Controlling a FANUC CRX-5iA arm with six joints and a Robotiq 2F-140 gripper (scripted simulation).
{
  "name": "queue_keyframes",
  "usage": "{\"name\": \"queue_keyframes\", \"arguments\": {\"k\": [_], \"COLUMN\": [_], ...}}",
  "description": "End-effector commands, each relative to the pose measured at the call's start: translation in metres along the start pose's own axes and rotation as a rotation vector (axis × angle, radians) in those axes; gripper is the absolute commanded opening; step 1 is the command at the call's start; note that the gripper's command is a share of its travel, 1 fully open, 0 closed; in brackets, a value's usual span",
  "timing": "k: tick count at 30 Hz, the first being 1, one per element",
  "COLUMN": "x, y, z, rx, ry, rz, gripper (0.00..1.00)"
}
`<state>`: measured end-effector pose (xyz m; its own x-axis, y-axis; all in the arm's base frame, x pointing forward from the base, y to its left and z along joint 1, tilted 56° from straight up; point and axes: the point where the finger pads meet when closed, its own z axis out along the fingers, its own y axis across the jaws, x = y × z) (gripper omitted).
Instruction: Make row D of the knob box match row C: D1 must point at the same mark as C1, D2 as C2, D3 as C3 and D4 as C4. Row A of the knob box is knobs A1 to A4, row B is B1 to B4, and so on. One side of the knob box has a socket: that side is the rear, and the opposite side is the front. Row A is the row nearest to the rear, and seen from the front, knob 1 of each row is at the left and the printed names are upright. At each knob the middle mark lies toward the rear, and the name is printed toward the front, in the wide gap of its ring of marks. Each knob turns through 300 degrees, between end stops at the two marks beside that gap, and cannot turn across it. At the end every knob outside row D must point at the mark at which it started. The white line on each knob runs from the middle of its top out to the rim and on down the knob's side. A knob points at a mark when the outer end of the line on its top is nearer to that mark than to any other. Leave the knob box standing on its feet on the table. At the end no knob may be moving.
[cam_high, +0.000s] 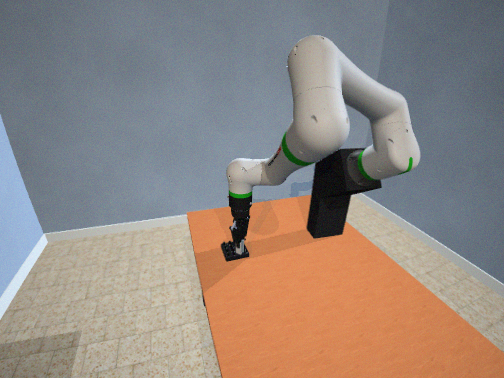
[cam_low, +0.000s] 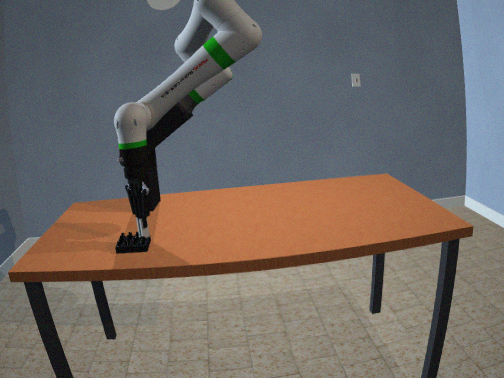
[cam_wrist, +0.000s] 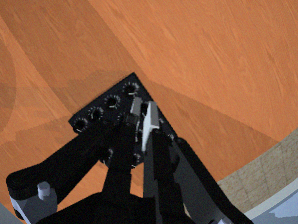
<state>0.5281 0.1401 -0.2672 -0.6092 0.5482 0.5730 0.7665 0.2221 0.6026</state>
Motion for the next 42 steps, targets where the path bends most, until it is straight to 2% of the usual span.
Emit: {"name": "queue_keyframes", "arguments": {"k": [1, 13, 25, 42], "x": [-0.0001, -0.0001, -0.0001, -0.0001], "y": [-0.0001, -0.0001, -0.0001, -0.0001], "z": [-0.0002, -0.0002, -0.0002, -0.0002], "rx": [0.008, 0.008, 0.008, 0.008], "ry": [0.005, 0.004, 0.004, 0.004], "rz": [0.102, 0.346, 0.431, 0.44], "gripper": [0.05, 0.05, 0.05, 0.05]}}
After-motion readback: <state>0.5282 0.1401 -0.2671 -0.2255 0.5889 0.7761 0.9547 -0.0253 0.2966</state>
